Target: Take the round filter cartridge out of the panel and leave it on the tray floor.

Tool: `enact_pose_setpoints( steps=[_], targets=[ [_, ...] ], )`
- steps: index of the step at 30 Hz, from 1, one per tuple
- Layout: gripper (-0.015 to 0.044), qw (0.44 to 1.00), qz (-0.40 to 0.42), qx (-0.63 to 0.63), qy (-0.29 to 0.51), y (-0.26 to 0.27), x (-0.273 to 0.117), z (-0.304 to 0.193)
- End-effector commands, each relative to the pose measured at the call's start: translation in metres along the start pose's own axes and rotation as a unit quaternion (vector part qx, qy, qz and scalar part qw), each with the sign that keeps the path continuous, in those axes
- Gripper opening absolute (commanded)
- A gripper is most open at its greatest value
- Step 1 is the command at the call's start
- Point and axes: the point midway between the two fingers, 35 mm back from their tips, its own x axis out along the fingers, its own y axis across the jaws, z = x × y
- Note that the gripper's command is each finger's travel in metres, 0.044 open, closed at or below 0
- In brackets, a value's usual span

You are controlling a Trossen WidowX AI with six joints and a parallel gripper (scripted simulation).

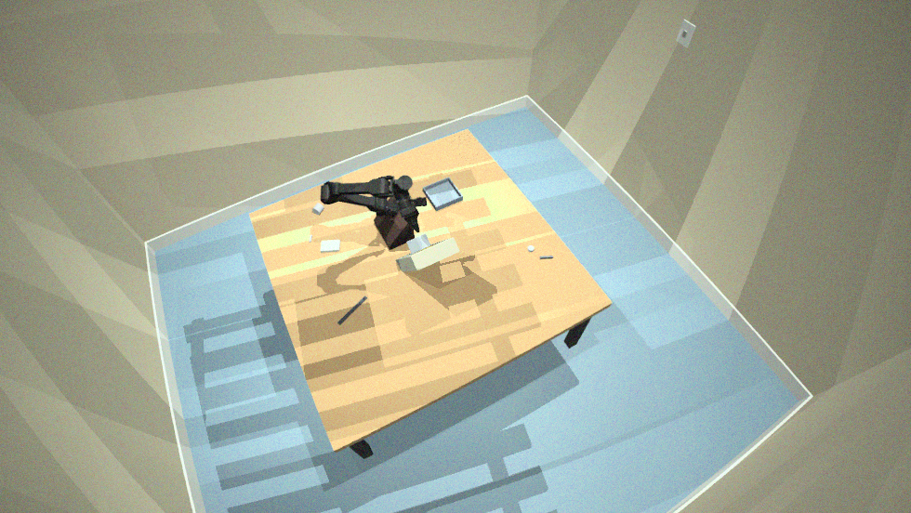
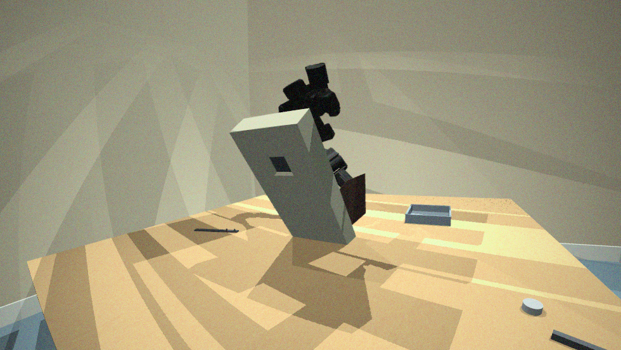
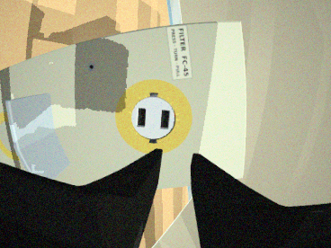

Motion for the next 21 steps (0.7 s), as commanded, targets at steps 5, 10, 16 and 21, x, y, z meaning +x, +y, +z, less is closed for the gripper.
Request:
enact_pose_setpoints(
  steps=[5, 10, 16, 21],
  targets=[
    [0.0092, 1.000, 0.020, -0.020, 0.007, 0.021, 0.009, 0.005],
    [0.0092, 1.000, 0.020, -0.020, 0.007, 0.021, 0.009, 0.005],
    [0.0092, 1.000, 0.021, -0.019, 0.007, 0.021, 0.012, 0.006],
    [0.0092, 1.000, 0.022, -0.019, 0.006, 0.022, 0.021, 0.007]
  ],
)
